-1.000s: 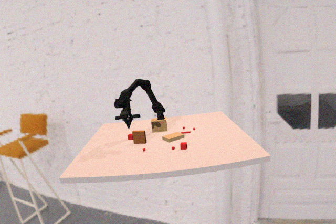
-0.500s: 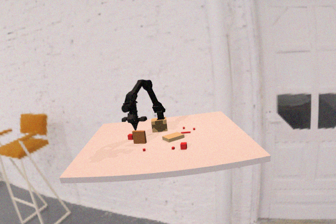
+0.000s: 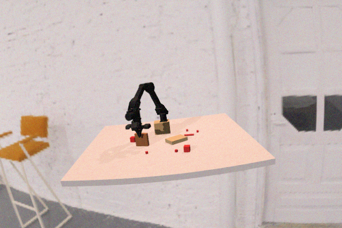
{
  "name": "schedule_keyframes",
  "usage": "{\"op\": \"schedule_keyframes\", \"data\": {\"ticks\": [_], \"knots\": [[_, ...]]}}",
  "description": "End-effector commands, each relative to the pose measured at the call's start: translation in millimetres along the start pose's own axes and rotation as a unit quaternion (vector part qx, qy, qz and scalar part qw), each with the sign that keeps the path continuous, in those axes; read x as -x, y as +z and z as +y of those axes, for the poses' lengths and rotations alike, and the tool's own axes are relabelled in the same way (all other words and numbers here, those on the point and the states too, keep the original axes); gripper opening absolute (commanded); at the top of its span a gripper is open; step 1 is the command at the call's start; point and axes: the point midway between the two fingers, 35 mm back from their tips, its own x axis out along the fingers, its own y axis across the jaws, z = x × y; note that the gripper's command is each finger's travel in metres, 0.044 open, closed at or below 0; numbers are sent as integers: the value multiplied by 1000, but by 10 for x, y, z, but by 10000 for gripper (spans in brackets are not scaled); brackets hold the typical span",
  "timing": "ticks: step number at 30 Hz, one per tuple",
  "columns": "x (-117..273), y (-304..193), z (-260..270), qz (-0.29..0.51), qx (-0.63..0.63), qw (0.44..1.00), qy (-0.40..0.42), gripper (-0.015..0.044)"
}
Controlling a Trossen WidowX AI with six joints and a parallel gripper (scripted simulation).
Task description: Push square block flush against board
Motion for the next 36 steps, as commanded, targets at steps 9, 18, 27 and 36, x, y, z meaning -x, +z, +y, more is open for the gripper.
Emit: {"op": "schedule_keyframes", "data": {"ticks": [9,18,27,36], "knots": [[19,-188,-13,-2,0,1000,-2,0],[17,-332,-14,-1,0,1000,-2,0],[11,-478,-11,-1,0,1000,-2,0],[7,-534,-9,-1,0,1000,-2,0]]}}
